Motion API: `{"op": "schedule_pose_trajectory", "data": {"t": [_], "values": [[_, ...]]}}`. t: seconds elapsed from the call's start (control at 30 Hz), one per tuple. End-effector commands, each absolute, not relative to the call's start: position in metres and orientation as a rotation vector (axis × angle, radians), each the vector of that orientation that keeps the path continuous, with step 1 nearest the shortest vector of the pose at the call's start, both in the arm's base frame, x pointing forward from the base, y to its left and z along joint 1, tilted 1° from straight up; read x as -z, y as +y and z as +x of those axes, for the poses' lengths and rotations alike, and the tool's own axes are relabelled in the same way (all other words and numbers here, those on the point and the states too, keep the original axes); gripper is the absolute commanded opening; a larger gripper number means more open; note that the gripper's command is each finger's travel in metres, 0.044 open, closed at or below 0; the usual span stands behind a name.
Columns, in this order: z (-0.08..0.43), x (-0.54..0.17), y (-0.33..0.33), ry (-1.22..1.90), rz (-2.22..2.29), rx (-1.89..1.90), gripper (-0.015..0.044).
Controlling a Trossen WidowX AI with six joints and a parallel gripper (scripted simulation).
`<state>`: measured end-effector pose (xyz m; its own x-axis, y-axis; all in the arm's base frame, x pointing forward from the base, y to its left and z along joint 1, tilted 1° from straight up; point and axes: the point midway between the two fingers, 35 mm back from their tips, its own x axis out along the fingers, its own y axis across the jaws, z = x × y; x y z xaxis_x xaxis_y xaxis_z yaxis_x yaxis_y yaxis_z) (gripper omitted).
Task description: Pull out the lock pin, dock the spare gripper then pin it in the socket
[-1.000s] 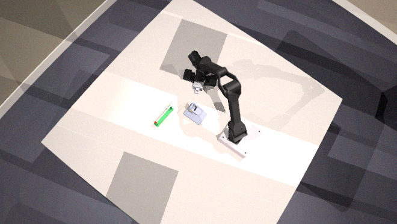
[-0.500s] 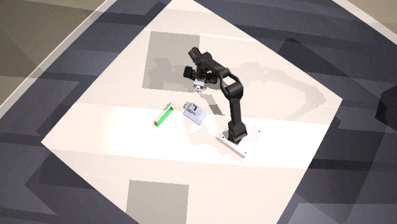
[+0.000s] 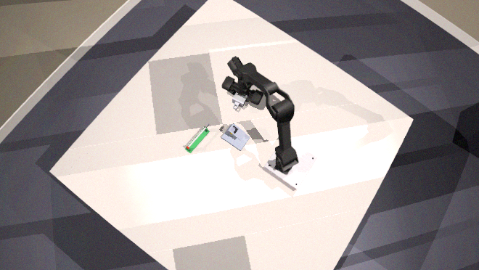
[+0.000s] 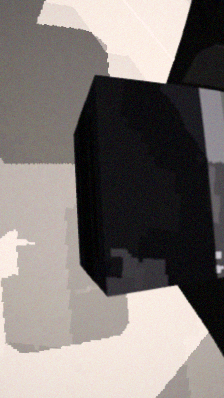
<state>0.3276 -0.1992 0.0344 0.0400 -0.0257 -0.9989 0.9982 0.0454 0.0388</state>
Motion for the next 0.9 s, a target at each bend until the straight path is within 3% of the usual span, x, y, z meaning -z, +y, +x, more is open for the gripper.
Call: {"op": "schedule_pose_trajectory", "data": {"t": [0.0,0.87], "values": [[0.3273,-0.0355,-0.1985,1.141,1.236,1.216,0.0],[0.323,-0.037,-0.1934,0.762,1.701,1.651,0.0]]}}
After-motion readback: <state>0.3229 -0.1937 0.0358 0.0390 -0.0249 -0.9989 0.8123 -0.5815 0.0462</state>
